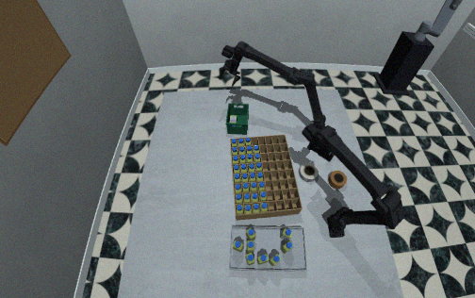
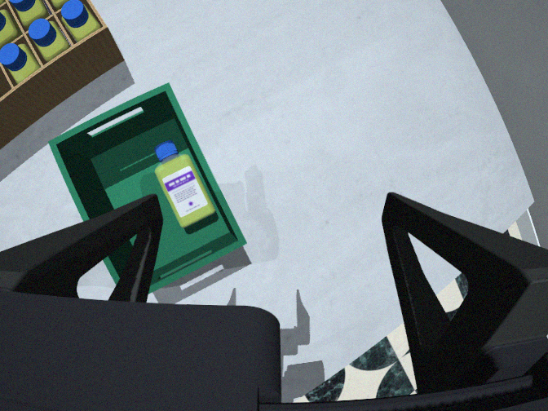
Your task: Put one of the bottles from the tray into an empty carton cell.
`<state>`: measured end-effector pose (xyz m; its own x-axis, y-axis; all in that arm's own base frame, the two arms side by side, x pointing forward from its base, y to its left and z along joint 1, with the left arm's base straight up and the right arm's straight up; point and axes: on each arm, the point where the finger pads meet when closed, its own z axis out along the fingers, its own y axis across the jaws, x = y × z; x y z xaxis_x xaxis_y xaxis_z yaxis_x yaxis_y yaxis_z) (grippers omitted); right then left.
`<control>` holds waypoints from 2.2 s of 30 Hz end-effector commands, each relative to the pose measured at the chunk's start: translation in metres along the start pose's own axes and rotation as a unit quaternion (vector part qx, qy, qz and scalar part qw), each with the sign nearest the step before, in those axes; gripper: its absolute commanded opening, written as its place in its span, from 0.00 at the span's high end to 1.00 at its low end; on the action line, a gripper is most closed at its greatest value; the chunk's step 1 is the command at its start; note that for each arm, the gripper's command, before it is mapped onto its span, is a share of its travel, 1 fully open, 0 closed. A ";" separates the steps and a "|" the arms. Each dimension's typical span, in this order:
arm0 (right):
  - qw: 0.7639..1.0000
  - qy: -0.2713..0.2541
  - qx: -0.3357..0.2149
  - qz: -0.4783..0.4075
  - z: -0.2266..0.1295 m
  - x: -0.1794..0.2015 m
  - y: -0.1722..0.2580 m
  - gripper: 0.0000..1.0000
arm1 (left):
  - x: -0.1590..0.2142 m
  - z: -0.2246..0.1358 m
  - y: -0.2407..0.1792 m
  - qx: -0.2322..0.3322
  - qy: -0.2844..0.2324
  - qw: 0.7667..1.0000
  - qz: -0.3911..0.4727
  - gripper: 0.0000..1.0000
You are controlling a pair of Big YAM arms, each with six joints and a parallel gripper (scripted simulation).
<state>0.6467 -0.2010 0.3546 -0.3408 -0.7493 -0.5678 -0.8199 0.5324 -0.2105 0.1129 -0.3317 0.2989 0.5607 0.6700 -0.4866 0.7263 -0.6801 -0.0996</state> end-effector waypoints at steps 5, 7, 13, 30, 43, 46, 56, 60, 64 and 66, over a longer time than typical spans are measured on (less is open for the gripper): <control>1.000 -0.004 0.015 -0.010 -0.015 -0.011 -0.002 0.00 | -0.005 -0.007 0.002 -0.011 -0.004 1.000 0.007 0.00; 1.000 -0.004 0.015 -0.010 -0.015 -0.011 -0.002 0.00 | -0.005 -0.007 0.002 -0.011 -0.004 1.000 0.007 0.00; 1.000 -0.004 0.015 -0.010 -0.015 -0.011 -0.002 0.00 | -0.005 -0.007 0.002 -0.011 -0.004 1.000 0.007 0.00; 1.000 -0.009 0.006 0.000 0.005 -0.016 -0.001 0.00 | 0.097 -0.026 0.075 -0.125 -0.001 0.966 -0.228 0.47; 0.996 -0.088 -0.021 -0.008 0.102 -0.136 0.022 0.00 | 0.228 -0.069 0.114 -0.253 -0.010 0.862 -0.439 0.47; 0.992 -0.116 -0.032 -0.020 0.126 -0.178 0.037 0.00 | 0.258 -0.082 0.117 -0.283 -0.014 0.830 -0.481 0.47; 0.975 -0.194 -0.097 -0.040 0.203 -0.297 0.117 0.00 | 0.361 -0.112 0.103 -0.361 -0.030 0.704 -0.611 0.47; 0.965 -0.222 -0.126 -0.052 0.225 -0.340 0.156 0.00 | 0.401 -0.128 0.091 -0.394 -0.037 0.647 -0.652 0.47; 0.953 -0.249 -0.159 -0.062 0.245 -0.382 0.201 0.00 | 0.443 -0.143 0.073 -0.425 -0.047 0.580 -0.693 0.47; 0.946 -0.262 -0.178 -0.066 0.254 -0.402 0.226 0.00 | 0.464 -0.149 0.061 -0.440 -0.052 0.544 -0.713 0.47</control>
<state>0.7180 0.2409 0.3345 -0.0291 -0.5306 -0.8471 -0.9636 0.2401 -0.1173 0.4448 -0.0685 0.2021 -0.7335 0.4953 -0.4654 0.5532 0.8329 0.0145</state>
